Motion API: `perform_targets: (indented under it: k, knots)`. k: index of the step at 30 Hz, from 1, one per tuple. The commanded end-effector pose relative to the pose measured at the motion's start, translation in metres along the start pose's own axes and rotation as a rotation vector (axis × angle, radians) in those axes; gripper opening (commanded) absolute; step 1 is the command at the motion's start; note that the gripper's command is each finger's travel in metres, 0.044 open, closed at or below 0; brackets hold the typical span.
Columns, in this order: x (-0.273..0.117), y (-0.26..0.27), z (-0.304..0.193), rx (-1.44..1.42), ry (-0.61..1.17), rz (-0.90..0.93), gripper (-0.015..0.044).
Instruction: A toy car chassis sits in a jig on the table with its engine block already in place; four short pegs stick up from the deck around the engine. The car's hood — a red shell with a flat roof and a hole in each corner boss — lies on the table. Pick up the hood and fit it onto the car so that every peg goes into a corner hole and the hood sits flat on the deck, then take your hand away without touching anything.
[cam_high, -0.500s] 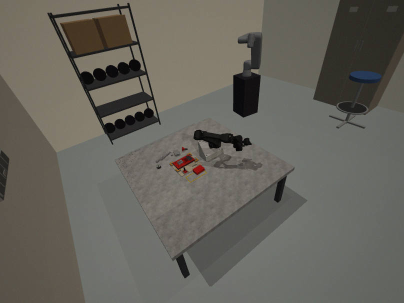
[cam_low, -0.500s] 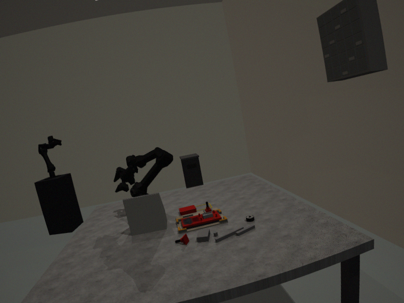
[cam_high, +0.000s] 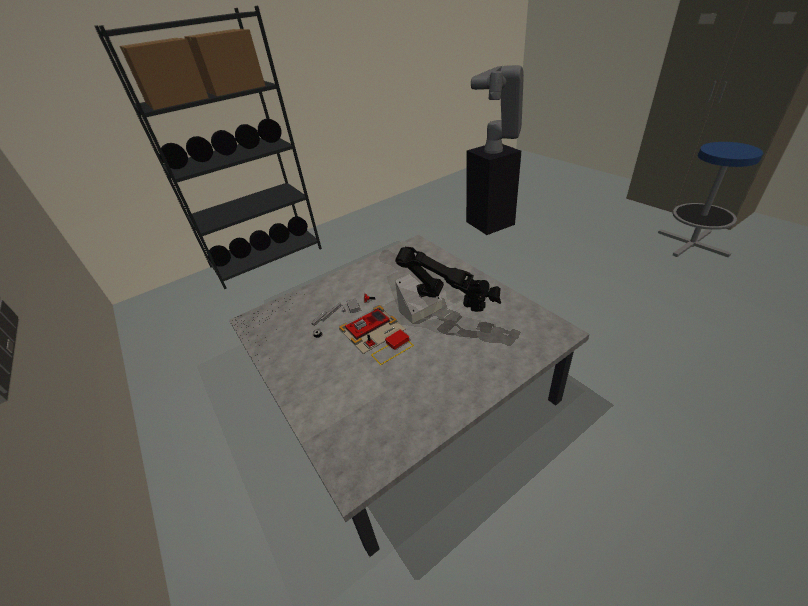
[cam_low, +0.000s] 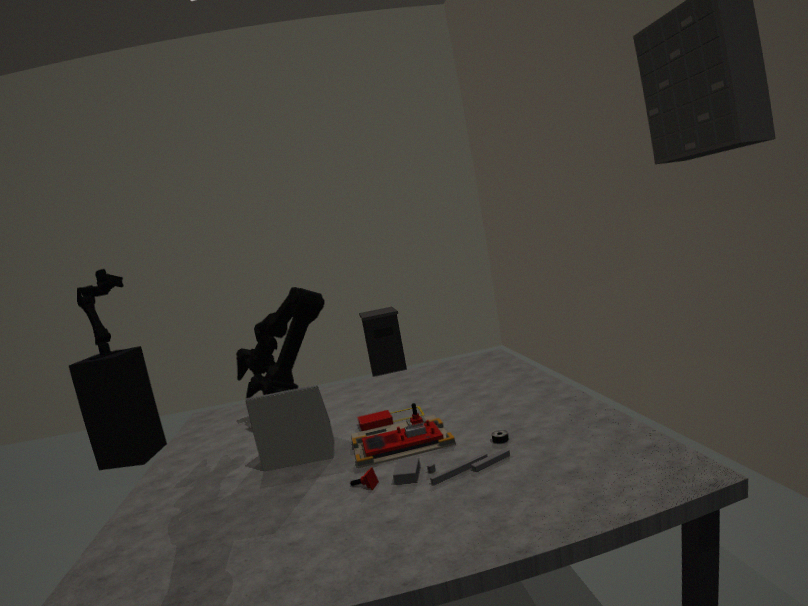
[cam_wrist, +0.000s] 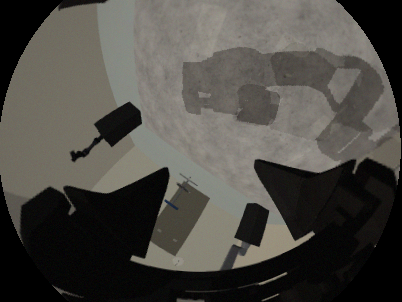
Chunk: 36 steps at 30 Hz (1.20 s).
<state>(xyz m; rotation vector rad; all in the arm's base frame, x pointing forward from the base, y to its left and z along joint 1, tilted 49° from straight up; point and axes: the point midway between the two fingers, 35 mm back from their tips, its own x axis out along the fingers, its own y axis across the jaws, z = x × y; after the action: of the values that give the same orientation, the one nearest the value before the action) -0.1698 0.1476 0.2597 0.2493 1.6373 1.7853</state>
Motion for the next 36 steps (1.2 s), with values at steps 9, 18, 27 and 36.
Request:
perform_targets:
  k: [9, 18, 27, 36]
  knots:
    - [0.012, -0.041, 0.061, -0.081, -0.142, -0.228, 0.044]
    - [0.005, -0.076, 0.106, -0.094, -0.214, -0.382, 0.044]
    - [-0.016, -0.116, 0.145, -0.058, -0.261, -0.516, 0.044]
    - [-0.046, -0.155, 0.178, 0.008, -0.291, -0.612, 0.044]
